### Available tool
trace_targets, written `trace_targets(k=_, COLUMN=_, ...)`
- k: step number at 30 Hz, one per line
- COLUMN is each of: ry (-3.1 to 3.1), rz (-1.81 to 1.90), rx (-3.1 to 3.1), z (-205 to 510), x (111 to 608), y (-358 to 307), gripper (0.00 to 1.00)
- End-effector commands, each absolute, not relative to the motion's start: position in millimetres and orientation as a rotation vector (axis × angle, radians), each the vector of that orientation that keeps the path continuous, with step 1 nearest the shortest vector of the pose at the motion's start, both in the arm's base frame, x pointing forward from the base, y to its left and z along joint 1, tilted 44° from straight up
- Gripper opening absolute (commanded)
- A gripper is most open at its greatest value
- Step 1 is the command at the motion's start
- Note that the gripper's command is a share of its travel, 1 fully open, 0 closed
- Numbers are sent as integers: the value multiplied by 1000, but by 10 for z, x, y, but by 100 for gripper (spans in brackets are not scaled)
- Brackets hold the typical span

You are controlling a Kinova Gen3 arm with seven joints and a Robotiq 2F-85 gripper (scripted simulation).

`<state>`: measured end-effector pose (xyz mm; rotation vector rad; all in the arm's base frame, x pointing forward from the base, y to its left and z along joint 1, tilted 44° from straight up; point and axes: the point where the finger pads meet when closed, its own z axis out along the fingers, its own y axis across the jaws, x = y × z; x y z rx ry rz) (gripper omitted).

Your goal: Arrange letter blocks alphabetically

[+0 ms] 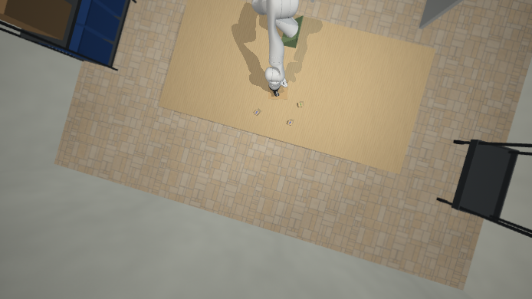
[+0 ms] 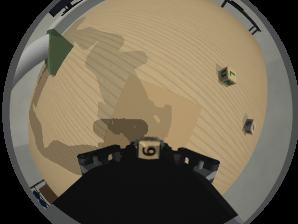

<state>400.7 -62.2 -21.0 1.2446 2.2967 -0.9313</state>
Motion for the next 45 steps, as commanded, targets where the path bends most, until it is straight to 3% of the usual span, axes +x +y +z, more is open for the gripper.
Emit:
trace_targets(k=1, ry=2297, rz=-930, rx=1244, z=-208, x=4010, y=-618, gripper=26)
trace_targets(k=29, ry=2297, rz=-930, rx=1244, z=491, x=4003, y=65, gripper=26)
trace_targets(k=45, ry=2208, rz=-895, rx=1350, z=636, x=3994, y=-61, gripper=26)
